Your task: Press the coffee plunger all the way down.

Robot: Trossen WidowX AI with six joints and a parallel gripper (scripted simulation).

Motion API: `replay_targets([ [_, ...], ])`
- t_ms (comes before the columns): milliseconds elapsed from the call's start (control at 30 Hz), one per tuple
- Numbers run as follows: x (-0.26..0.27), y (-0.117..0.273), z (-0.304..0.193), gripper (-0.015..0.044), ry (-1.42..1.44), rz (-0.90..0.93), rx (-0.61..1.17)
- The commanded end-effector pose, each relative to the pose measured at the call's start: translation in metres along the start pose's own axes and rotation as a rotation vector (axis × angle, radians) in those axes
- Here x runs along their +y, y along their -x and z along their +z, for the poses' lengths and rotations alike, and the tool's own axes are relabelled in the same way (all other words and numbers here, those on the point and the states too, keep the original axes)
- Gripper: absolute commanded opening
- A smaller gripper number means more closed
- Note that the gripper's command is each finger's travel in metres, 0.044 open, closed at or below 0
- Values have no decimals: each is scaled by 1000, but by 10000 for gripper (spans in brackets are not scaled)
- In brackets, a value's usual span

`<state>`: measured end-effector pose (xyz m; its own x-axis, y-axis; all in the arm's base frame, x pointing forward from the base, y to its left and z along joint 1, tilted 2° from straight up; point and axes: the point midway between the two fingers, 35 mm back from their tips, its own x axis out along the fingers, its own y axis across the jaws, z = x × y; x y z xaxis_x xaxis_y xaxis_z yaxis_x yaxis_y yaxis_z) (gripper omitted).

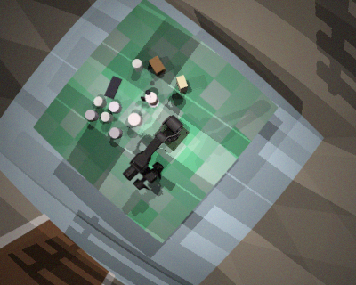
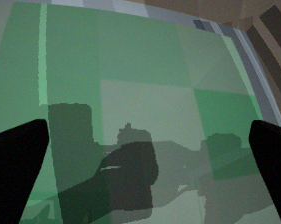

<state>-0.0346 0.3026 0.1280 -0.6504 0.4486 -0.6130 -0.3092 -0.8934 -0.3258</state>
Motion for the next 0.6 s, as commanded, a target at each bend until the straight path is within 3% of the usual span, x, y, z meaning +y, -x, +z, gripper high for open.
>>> replay_targets([
  [0,-19,54,-35,440,-210,-205,151],
  [267,-16,180,-97,440,-727,-692,412],
  [567,55,308,-123,440,-1261,-1320,595],
])
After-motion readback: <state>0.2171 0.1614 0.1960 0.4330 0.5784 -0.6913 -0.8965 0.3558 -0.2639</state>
